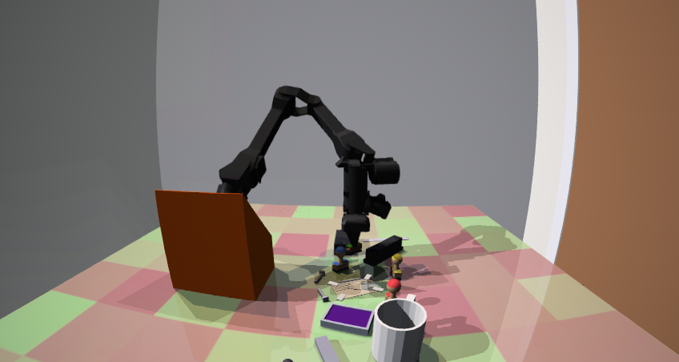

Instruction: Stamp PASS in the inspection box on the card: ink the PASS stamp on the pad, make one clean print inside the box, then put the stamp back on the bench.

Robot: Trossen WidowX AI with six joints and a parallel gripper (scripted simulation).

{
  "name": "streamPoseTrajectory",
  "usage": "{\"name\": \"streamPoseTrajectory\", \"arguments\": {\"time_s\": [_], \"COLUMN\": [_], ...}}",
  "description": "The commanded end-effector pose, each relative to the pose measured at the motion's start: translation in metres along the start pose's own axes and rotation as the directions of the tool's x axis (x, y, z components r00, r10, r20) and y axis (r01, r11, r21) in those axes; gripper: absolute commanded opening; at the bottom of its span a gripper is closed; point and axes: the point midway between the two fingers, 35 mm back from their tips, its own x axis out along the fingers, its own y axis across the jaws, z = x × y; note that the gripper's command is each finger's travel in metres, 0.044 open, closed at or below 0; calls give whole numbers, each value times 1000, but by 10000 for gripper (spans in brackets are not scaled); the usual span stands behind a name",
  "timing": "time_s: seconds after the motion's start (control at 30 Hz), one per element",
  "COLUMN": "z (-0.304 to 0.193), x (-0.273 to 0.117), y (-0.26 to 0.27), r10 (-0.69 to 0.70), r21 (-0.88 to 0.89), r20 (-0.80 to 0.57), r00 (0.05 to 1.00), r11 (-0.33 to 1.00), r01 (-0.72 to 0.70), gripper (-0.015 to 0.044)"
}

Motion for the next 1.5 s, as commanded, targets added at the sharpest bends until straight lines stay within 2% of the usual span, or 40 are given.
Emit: {"name": "streamPoseTrajectory", "arguments": {"time_s": [0.0,1.47], "z": [1,-1], "x": [-3,-24], "y": [1,2], "r10": [4,7], "r21": [-5,-4], "r20": [1,1], "r00": [1000,1000], "r11": [1000,1000], "r01": [-4,-7], "gripper": [0,0]}}
